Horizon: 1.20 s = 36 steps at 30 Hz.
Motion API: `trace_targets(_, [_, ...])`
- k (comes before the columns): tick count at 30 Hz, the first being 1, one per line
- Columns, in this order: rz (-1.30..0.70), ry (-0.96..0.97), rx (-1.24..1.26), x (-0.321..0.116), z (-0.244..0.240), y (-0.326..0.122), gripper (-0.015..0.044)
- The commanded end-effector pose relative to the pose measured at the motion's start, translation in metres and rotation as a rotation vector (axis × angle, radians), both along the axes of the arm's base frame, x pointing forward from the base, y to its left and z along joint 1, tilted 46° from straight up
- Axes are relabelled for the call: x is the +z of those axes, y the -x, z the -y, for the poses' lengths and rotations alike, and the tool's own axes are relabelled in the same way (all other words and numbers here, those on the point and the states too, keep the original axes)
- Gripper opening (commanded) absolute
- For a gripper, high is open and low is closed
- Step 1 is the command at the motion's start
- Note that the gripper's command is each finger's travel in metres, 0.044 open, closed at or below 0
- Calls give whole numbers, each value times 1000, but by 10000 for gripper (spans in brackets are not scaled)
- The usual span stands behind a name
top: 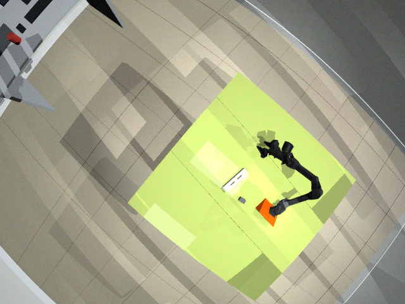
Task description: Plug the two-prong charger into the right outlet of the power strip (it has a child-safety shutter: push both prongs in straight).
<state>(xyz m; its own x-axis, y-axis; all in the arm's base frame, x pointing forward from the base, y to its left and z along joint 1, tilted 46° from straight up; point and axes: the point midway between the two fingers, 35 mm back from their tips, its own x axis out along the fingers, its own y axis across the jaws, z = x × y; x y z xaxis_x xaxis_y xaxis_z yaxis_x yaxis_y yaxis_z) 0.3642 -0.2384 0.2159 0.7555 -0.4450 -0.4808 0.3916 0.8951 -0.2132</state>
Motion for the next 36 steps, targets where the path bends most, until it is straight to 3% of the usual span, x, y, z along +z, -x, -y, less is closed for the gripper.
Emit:
trace_targets(1, [-33,-53,4,-15,-12,-9,440])
trace_targets(36, [-401,-356,71,-120,-173,-41,440])
